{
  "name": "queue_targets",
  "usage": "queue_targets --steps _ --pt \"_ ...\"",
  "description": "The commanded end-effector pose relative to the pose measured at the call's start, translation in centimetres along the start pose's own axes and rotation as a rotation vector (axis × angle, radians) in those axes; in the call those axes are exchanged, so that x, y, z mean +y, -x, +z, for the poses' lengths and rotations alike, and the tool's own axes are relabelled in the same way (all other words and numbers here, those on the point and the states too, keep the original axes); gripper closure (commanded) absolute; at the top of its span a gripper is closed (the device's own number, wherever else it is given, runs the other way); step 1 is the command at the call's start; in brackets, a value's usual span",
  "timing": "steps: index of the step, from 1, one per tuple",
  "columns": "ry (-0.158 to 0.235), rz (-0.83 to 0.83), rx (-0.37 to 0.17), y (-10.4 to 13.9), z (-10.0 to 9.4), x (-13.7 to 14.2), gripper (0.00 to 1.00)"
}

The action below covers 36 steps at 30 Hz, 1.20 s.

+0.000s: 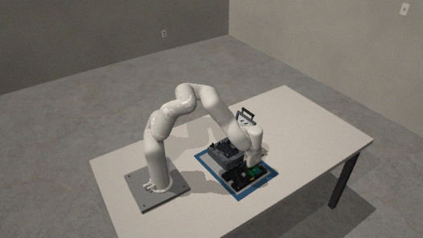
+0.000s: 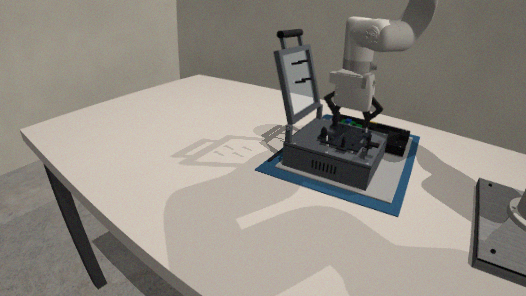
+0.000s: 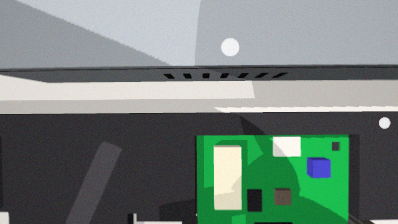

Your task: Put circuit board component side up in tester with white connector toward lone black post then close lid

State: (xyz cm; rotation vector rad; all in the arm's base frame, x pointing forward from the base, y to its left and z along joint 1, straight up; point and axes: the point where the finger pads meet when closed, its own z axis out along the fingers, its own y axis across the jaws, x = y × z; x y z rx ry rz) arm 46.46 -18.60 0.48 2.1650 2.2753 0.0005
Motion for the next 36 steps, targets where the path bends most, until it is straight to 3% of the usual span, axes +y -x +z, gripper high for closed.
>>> queue_targets --steps 1,36 --pt "0.003 0.000 -0.002 0.06 -0.14 0.12 0.21" --pt "0.003 0.000 -0.002 0.06 -0.45 0.12 0.21"
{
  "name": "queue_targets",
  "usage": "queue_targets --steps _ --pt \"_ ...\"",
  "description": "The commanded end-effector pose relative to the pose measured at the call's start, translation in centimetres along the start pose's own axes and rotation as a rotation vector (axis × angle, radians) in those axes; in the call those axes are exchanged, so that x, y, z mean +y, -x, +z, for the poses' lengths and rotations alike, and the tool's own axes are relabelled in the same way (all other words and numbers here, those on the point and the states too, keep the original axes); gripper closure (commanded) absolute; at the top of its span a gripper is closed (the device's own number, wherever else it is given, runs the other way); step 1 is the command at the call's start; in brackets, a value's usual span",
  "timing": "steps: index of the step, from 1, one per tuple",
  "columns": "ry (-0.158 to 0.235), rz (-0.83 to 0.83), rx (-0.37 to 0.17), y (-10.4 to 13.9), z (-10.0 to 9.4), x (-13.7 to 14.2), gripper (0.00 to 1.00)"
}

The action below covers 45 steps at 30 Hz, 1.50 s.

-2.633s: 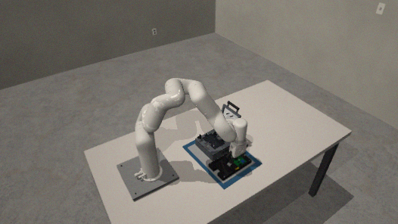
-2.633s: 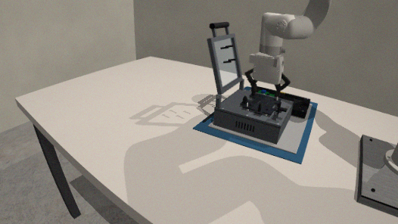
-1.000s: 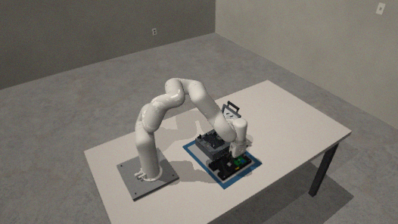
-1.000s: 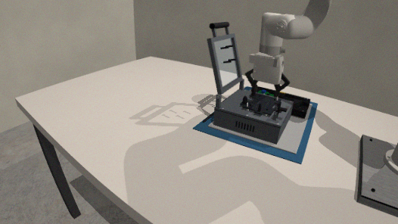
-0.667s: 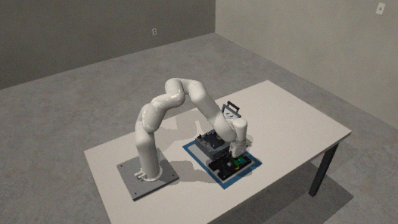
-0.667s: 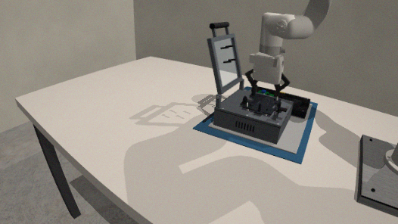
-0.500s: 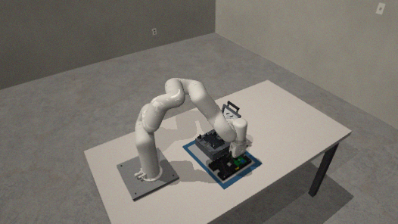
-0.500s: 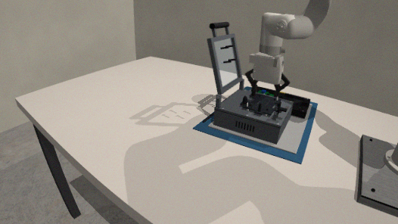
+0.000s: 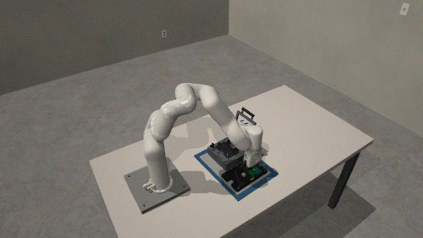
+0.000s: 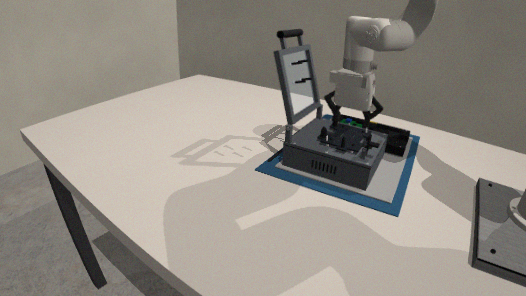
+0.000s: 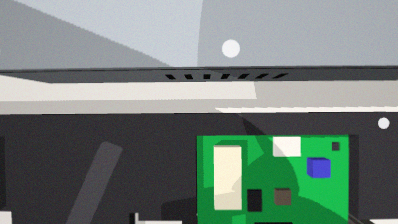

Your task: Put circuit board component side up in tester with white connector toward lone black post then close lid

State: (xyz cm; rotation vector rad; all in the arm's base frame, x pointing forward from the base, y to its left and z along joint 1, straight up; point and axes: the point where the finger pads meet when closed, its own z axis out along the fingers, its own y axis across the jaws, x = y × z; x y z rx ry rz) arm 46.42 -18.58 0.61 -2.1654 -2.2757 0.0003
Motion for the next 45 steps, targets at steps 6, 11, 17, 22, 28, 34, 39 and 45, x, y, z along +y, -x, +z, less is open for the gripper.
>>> queue_targets --steps 6,11,17,22,28,34,39,45 --pt "0.004 0.000 -0.002 0.1 -0.7 0.2 0.21" --pt "0.004 0.000 -0.002 0.1 -1.1 0.2 0.21" --pt "0.004 0.000 -0.002 0.1 -1.5 0.2 0.21" --pt "0.004 0.000 -0.002 0.1 -2.0 0.2 0.21" --pt "0.004 0.000 -0.002 0.1 -2.5 0.2 0.21" --pt "0.004 0.000 -0.002 0.1 -2.7 0.2 0.21" --pt "0.004 0.000 -0.002 0.1 -2.9 0.2 0.21" --pt "0.004 0.000 -0.002 0.1 -3.0 0.2 0.21"
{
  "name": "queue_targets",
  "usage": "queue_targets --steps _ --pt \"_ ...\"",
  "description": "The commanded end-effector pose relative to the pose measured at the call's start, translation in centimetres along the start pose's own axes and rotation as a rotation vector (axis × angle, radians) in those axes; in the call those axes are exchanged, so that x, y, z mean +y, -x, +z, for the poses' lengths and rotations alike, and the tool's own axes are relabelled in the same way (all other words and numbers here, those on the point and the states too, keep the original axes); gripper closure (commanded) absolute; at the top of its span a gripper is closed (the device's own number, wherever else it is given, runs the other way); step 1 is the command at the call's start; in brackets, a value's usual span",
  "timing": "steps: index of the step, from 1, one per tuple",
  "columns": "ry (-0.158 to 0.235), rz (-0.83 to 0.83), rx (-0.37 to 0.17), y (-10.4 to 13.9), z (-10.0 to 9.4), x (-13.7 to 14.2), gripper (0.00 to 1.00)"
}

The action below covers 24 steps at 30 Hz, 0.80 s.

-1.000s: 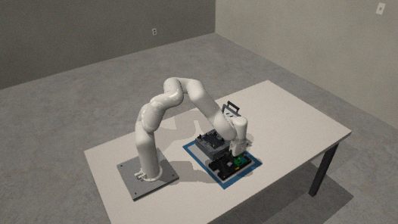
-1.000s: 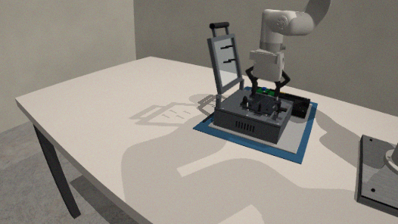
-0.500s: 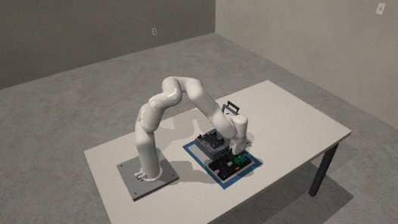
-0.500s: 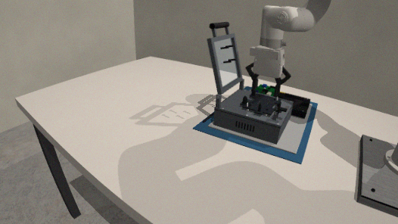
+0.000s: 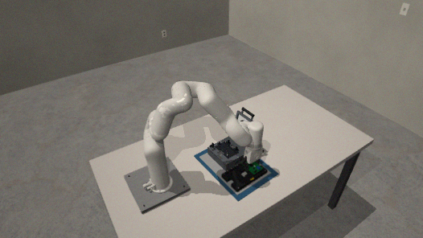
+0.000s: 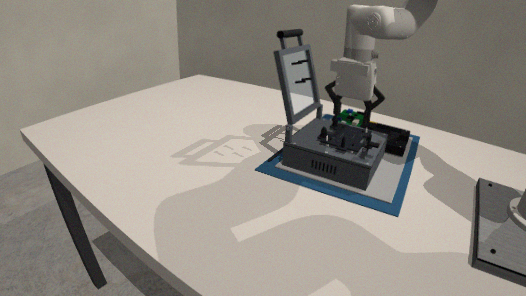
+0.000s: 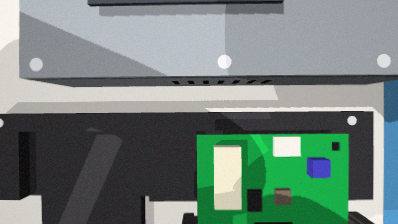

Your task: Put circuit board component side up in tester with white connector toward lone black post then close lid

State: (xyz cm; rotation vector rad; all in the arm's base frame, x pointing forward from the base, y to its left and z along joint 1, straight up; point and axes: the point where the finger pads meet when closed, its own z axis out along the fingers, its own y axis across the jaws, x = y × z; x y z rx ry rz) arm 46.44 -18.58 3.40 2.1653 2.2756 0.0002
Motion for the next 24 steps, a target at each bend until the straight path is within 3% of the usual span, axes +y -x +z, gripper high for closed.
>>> queue_targets --steps 1,13,24 --pt "0.004 0.000 -0.002 0.1 -0.2 0.1 0.21" --pt "0.004 0.000 -0.002 0.1 -0.4 0.1 0.21" --pt "0.004 0.000 -0.002 0.1 -2.0 0.1 0.21"
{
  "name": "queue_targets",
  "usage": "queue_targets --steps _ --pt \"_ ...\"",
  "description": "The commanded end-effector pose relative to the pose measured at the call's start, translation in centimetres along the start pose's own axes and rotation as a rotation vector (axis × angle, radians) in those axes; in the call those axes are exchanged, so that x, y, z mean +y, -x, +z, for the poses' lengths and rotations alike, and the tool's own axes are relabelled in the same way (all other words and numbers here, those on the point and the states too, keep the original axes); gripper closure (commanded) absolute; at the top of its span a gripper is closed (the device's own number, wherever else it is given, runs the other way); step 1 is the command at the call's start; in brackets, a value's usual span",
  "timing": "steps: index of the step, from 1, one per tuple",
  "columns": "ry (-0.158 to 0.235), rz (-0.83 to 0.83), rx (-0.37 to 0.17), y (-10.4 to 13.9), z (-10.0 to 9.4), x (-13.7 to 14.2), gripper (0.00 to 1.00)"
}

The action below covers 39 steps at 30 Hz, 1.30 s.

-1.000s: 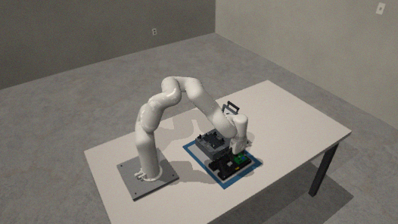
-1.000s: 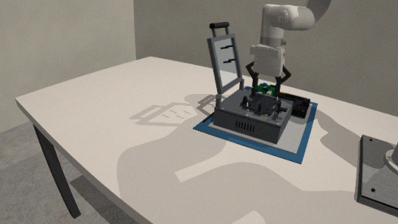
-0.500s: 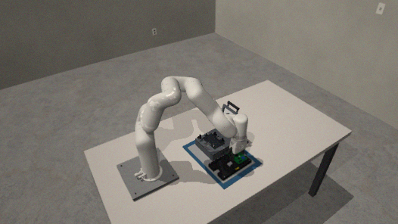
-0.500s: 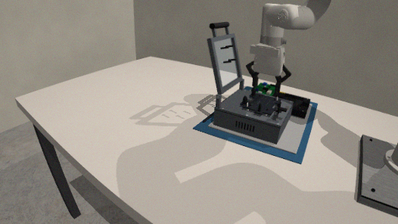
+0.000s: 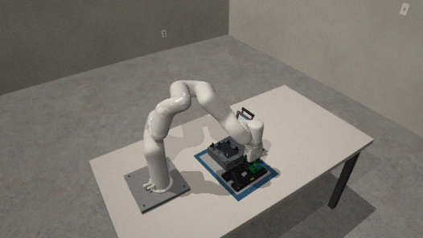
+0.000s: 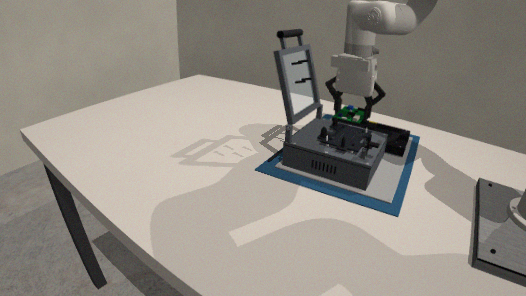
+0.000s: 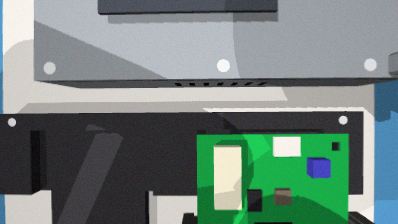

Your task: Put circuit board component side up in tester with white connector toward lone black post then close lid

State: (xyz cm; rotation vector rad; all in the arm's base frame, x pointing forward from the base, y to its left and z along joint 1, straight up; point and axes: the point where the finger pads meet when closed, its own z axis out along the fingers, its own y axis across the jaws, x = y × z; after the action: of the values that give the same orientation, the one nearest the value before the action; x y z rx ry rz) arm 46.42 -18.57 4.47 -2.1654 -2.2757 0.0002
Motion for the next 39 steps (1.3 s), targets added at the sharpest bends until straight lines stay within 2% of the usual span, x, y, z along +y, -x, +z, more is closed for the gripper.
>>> queue_targets --steps 1,10,21,39 --pt "0.004 0.000 -0.002 0.1 -1.2 0.1 0.21" --pt "0.004 0.000 -0.002 0.1 -3.7 0.1 0.21" --pt "0.004 0.000 -0.002 0.1 -5.6 0.1 0.21" --pt "0.004 0.000 -0.002 0.0 -6.1 0.1 0.21"
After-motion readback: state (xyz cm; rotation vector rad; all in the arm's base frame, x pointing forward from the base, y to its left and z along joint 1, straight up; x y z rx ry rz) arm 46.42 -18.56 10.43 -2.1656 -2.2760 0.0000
